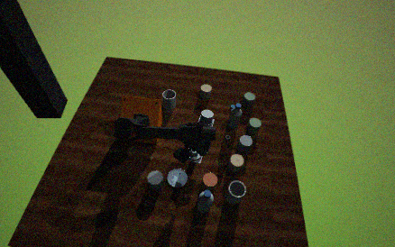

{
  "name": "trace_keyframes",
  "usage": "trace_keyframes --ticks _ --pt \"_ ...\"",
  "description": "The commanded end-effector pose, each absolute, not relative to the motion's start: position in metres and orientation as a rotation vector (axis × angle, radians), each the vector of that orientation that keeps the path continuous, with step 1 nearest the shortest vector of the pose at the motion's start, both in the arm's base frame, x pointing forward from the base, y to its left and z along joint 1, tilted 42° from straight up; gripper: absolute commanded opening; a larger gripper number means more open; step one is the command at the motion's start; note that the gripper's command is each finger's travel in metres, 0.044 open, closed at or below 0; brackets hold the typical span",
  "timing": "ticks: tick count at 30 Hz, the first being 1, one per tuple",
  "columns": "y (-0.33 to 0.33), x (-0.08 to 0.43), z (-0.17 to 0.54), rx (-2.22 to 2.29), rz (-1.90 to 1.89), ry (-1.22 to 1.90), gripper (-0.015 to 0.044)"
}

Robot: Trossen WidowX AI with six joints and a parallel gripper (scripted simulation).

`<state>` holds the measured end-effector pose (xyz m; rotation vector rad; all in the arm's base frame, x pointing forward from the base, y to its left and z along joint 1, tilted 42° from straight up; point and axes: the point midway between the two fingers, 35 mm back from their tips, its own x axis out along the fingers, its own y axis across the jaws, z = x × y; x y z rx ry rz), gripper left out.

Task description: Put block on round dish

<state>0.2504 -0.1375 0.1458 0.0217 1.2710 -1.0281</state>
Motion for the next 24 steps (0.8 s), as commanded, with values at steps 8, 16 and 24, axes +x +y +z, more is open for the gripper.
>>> trace_keyframes --ticks 8,16,24 --pt "-0.125 0.264 0.137 0.268 -1.293 1.07 0.026" --pt "-0.117 0.271 0.133 0.406 -1.428 0.928 0.026" --pt "-0.124 0.27 0.126 0.406 -1.428 0.928 0.026"
